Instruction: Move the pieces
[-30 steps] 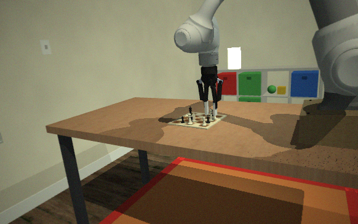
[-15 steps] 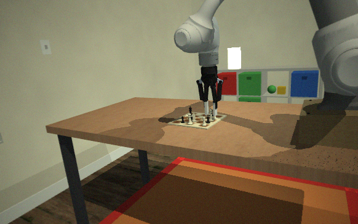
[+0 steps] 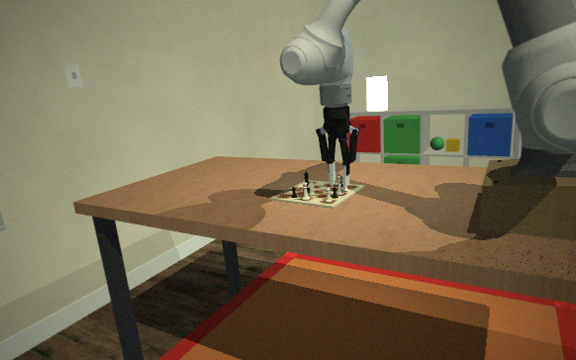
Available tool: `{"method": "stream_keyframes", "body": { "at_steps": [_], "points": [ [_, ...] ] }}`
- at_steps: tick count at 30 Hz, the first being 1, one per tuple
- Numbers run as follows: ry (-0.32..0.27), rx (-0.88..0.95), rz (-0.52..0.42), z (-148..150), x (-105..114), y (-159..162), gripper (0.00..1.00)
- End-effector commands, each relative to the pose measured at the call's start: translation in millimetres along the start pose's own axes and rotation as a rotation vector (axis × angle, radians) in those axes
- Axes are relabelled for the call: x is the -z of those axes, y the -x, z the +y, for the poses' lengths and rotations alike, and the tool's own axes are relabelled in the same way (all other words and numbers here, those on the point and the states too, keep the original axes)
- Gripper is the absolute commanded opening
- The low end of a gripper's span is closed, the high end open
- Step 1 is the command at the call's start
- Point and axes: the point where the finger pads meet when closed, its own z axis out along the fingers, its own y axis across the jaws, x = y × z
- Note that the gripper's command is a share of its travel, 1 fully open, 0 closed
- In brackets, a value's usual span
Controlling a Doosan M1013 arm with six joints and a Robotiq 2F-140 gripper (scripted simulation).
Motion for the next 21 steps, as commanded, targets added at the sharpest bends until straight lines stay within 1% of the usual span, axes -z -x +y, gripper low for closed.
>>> {"method": "stream_keyframes", "body": {
  "at_steps": [1,3,4,21],
  "points": [
    [0.000,0.000,0.000,0.0,0.1,0.1,0.25],
    [0.000,0.000,0.000,0.0,0.1,0.1,0.25],
    [0.000,0.000,0.000,0.0,0.1,0.1,0.00],
    [0.000,0.000,0.000,0.0,0.1,0.1,0.00]
  ]
}}
